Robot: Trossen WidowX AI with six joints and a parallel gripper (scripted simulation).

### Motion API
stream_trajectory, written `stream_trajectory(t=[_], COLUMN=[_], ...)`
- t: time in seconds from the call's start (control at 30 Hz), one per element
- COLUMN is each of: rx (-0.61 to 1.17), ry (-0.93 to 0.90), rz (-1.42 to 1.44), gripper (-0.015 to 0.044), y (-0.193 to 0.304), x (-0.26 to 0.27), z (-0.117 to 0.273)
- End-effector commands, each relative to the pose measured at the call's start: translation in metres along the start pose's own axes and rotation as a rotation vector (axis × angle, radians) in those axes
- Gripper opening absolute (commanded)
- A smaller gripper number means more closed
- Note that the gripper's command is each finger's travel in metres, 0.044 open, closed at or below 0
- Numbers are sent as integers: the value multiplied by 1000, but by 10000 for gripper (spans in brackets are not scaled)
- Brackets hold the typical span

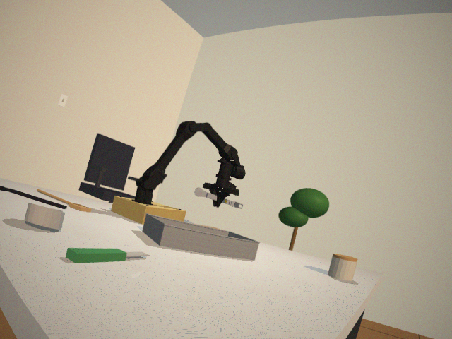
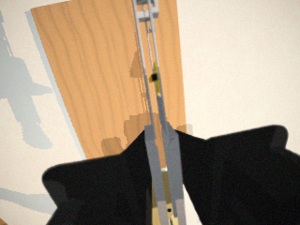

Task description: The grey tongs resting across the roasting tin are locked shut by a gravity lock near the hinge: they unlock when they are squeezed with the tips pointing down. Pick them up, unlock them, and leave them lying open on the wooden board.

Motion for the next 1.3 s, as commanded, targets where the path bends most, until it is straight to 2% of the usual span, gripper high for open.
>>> stream_trajectory(t=[0.0, 1.27], rx=[-1, -1], ry=[5, 5], rz=[5, 5], gripper=[-150, -150], y=[-2, -5], x=[0, 0], z=[1, -57])
Point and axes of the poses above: the point midway between the two fingers, 35 mm back from their tips, its own z axis back along the fingers, its own x axis across the jaws, y = z × x, the point moved 8 cm from there along z, back along the fingers, and after that the axes turned 13 degrees about -z, right-handed, at the moved point
